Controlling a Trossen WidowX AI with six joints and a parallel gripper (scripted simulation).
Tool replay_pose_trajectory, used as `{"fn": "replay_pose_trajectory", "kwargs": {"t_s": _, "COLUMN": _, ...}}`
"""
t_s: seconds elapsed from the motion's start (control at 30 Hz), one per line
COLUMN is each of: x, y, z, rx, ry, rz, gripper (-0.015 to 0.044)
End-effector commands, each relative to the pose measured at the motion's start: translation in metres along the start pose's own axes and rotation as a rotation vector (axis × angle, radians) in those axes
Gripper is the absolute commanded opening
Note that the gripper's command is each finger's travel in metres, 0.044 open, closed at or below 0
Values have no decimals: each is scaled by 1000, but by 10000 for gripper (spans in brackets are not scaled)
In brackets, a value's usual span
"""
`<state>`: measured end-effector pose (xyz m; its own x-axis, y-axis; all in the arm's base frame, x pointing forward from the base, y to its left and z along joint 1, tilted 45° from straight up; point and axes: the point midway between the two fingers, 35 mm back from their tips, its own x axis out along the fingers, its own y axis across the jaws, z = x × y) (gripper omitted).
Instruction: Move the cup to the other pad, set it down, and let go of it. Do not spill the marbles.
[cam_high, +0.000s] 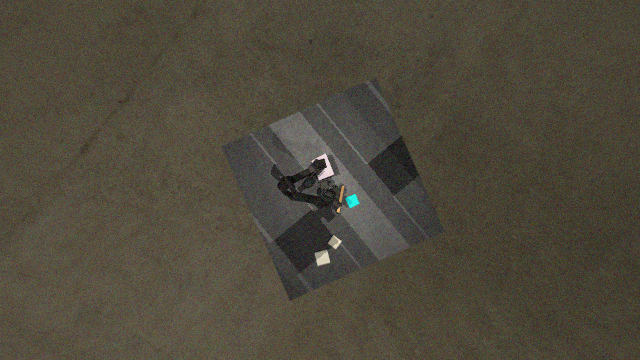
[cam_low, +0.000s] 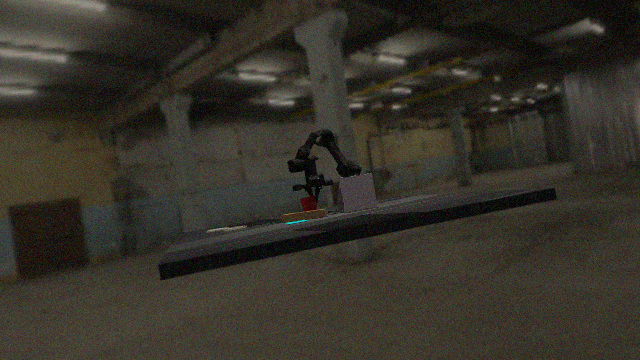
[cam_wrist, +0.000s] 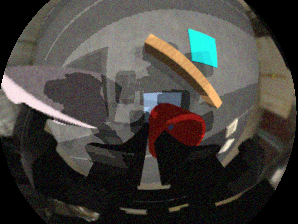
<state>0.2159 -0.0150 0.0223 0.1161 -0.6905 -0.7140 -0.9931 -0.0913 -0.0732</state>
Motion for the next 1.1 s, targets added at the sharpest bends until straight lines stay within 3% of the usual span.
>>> {"fn": "replay_pose_trajectory", "kwargs": {"t_s": 0.0, "x": -12, "y": -1, "z": 1, "rx": 5, "ry": -7, "rz": -2, "gripper": 0}}
{"fn": "replay_pose_trajectory", "kwargs": {"t_s": 0.3, "x": -38, "y": -1, "z": 1, "rx": 4, "ry": 0, "rz": -1, "gripper": 0}}
{"fn": "replay_pose_trajectory", "kwargs": {"t_s": 1.07, "x": -37, "y": -3, "z": 3, "rx": 0, "ry": 3, "rz": -6, "gripper": 0}}
